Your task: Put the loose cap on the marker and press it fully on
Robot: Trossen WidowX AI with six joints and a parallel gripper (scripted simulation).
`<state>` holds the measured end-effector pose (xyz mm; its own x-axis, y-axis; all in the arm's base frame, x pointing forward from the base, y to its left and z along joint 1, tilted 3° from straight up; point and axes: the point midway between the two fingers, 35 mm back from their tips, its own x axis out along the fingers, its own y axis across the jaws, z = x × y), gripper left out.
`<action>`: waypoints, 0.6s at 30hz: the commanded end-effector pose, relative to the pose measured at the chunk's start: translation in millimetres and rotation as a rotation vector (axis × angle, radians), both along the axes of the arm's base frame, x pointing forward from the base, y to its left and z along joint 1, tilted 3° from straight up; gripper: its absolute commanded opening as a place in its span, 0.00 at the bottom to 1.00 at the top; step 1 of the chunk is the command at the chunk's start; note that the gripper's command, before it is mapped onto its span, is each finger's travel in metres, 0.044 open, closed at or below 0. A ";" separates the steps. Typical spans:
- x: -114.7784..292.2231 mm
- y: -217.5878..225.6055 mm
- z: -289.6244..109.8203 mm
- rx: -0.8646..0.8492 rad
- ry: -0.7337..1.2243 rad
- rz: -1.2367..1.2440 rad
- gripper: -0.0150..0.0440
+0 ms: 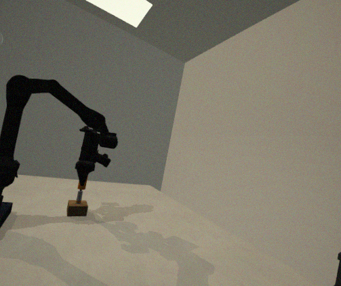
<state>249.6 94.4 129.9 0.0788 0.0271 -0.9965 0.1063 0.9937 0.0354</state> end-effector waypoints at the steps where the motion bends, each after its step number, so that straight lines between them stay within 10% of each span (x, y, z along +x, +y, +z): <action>1: 0.4 -0.4 -7.0 -0.004 0.002 -0.004 0.25; 18: 1.9 0.1 -34.3 -0.004 0.002 -0.004 0.25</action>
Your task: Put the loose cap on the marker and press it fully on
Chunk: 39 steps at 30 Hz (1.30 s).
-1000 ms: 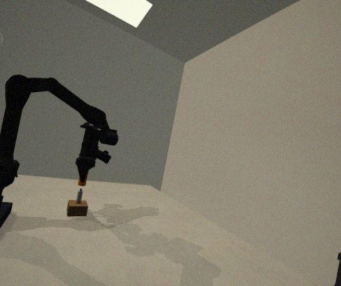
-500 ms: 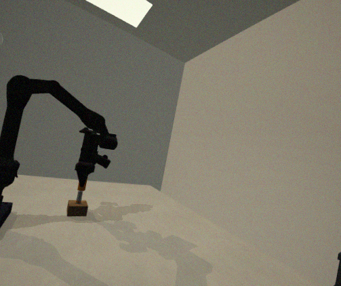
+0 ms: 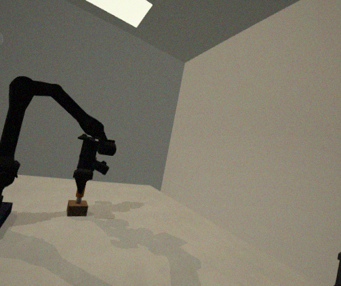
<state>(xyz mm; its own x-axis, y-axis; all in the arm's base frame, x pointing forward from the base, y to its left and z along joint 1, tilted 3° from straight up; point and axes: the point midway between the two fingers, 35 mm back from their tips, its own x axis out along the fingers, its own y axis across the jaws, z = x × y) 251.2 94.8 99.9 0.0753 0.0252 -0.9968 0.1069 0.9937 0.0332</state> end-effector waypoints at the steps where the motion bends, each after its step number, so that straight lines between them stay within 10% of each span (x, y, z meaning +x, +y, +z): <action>1: 0.4 -0.3 -5.8 -0.002 -0.001 -0.004 0.25; 14: 0.3 -0.4 -11.4 -0.002 -0.001 -0.004 0.25; 31: -0.2 -0.1 -10.9 0.000 0.001 0.000 1.00; 39: -5.4 -1.6 62.0 0.000 0.000 0.000 1.00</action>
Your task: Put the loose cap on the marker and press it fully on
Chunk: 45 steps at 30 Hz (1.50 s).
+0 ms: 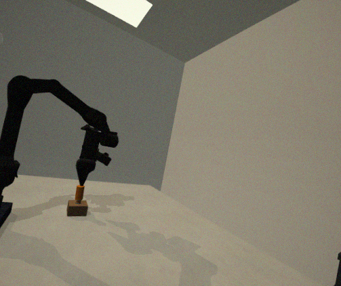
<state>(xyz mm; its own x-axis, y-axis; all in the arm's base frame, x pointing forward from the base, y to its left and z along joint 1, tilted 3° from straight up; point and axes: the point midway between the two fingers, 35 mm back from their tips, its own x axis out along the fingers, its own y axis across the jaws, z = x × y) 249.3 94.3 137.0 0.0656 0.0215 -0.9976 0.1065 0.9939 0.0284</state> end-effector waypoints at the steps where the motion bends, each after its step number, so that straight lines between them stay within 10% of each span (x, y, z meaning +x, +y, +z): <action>1: -4.0 -1.3 26.9 0.004 -0.009 -0.001 1.00; 5: -4.0 -1.3 26.9 0.004 -0.009 -0.001 1.00; 22: -5.9 -2.0 17.3 -0.009 -0.014 0.146 0.25; 45: -4.3 -1.6 -3.0 -0.009 -0.014 0.146 0.25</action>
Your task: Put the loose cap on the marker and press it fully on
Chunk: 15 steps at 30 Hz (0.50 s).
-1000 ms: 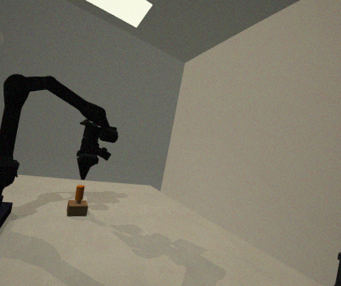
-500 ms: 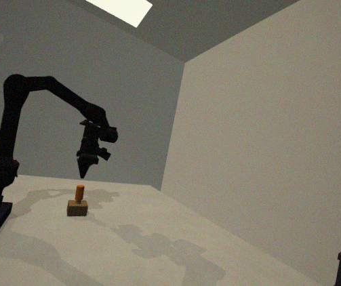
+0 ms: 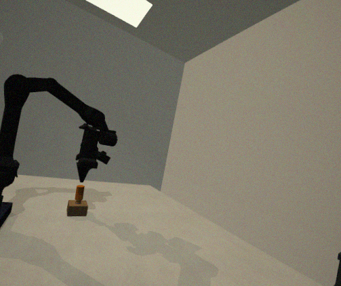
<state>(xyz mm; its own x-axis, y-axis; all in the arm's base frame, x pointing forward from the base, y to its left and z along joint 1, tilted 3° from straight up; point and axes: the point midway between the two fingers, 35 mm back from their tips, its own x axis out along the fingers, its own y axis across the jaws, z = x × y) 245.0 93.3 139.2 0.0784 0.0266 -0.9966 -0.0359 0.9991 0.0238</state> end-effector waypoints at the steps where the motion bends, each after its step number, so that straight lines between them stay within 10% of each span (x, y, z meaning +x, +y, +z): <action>1: 0.1 -0.5 -6.7 -0.004 0.002 0.004 0.25; 15: 2.7 0.9 -19.9 0.002 -0.005 0.000 0.25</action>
